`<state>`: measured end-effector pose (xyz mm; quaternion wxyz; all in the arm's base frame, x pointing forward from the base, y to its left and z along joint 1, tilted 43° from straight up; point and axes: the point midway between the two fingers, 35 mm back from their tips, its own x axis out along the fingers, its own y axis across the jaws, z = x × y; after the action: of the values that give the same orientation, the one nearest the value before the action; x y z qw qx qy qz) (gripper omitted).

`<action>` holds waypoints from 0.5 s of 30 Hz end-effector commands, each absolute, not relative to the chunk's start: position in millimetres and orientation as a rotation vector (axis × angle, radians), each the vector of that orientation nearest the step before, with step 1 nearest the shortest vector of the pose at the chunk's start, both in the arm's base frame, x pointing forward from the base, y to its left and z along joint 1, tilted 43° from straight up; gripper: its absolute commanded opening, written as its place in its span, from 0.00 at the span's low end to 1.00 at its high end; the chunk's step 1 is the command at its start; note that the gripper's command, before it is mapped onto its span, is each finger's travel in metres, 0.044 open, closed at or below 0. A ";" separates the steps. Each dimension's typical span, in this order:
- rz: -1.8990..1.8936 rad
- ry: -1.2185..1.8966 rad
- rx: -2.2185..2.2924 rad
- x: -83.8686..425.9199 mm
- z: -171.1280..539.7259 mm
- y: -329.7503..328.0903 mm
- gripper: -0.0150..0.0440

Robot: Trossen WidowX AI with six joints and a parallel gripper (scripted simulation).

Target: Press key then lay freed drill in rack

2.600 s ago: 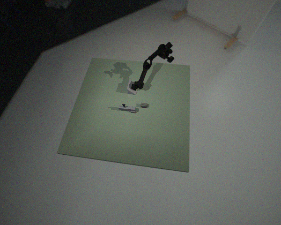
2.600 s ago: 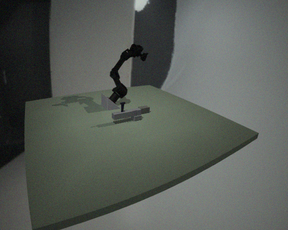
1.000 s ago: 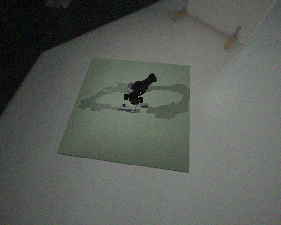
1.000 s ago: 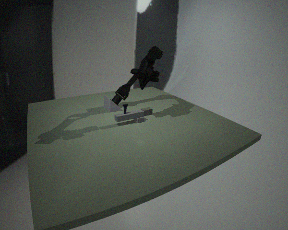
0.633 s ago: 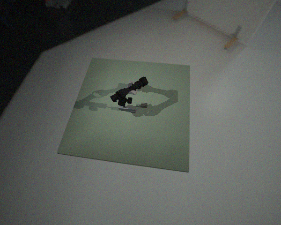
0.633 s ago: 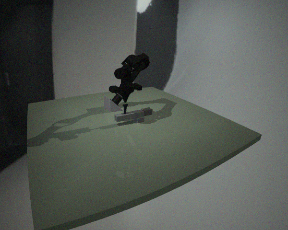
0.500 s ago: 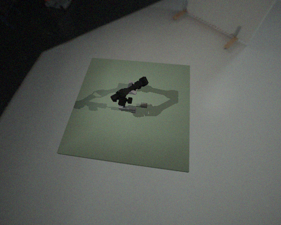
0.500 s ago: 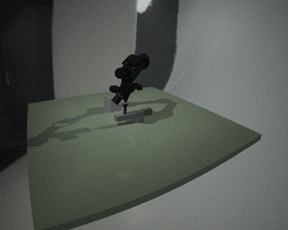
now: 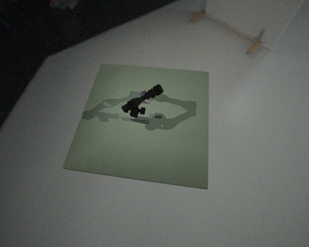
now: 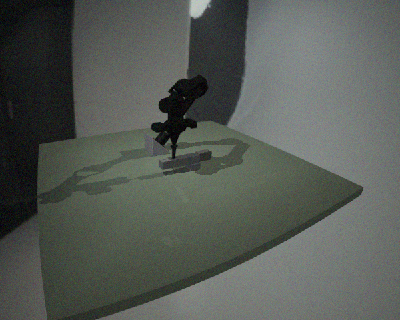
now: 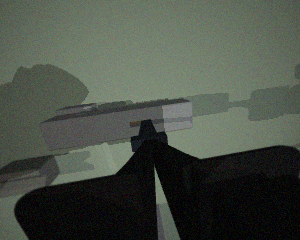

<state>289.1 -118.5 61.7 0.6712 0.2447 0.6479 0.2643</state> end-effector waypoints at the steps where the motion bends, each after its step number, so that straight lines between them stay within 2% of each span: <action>1: 0.597 1.459 0.557 289.3 59.5 -116.0 0.25; 15: 0.597 1.459 0.557 290.2 55.8 -111.8 0.25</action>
<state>290.2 -117.9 60.7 0.6765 0.2459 0.6434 0.2606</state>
